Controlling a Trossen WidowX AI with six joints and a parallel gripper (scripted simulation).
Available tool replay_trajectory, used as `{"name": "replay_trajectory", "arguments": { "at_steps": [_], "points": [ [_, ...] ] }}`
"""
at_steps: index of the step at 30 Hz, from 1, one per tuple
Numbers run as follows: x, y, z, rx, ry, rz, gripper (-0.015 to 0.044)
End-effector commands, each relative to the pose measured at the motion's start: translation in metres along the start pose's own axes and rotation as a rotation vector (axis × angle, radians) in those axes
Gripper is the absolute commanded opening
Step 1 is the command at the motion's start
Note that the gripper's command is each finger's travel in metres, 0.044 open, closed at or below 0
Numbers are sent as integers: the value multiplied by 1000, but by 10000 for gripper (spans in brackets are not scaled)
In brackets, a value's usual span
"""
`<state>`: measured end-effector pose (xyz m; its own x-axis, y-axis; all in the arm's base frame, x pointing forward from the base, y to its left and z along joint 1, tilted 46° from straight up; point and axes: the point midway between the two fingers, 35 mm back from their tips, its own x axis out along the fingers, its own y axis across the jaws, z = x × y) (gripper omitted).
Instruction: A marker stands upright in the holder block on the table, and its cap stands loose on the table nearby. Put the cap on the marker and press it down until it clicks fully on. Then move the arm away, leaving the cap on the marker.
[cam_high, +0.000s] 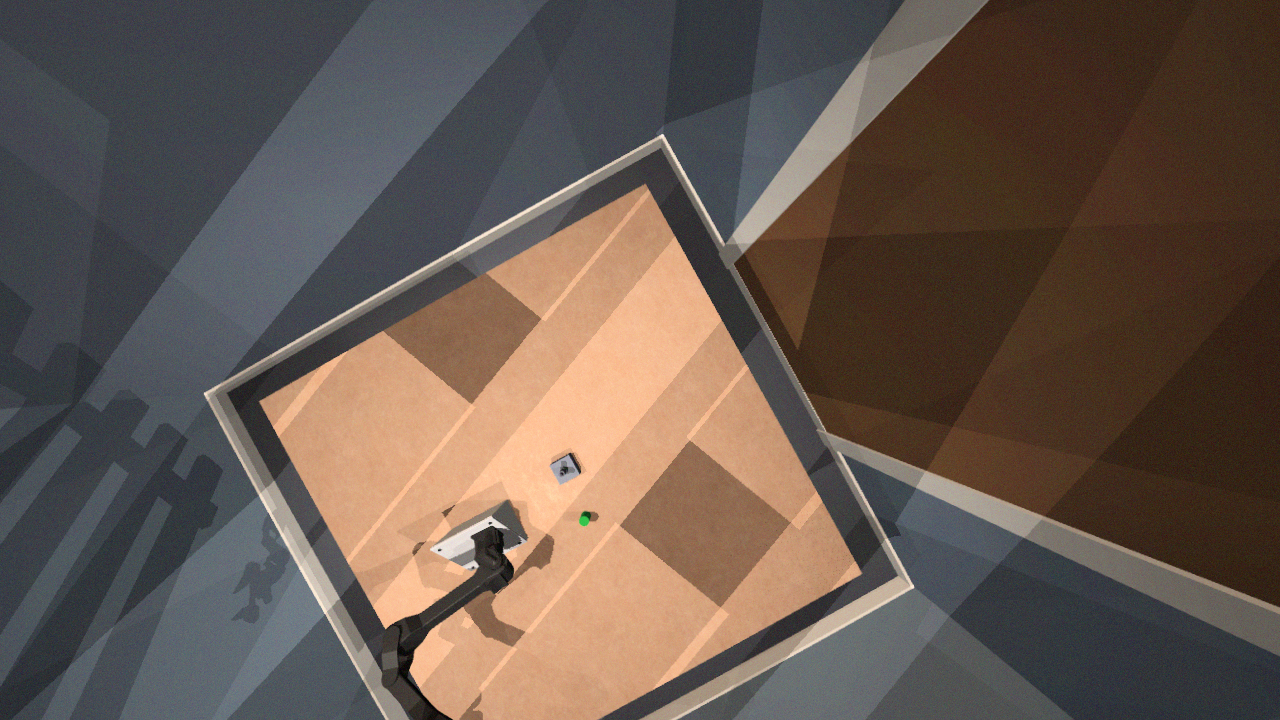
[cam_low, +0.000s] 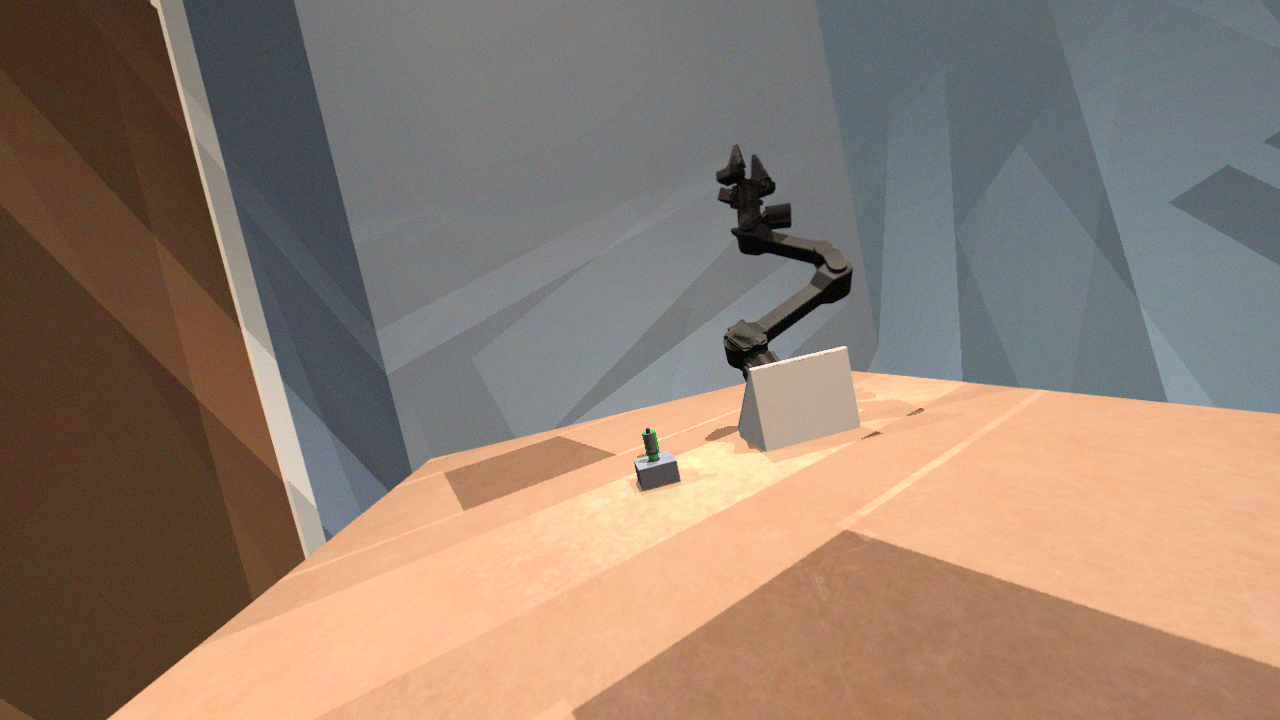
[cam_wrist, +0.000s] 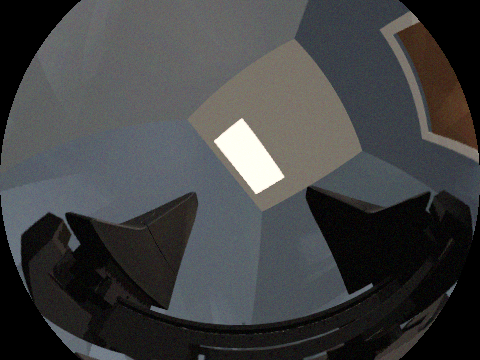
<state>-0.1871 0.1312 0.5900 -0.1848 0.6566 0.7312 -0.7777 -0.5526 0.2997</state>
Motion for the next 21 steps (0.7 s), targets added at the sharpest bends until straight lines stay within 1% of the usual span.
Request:
{"name": "replay_trajectory", "arguments": {
  "at_steps": [1, 3, 6, 10, 13, 17, 21],
  "points": [
    [0, -1, 3, -2, -8, 0, 374],
    [-2, -7, 25, -15, -69, -1, 321],
    [-10, -26, 74, -48, -209, -24, 245],
    [-24, -54, 124, -90, -360, -81, 245],
    [-40, -81, 162, -129, -480, -156, 245],
    [-68, -124, 207, -183, -625, -296, 245],
    [-100, -170, 241, -238, -736, -469, 245]
  ]
}}
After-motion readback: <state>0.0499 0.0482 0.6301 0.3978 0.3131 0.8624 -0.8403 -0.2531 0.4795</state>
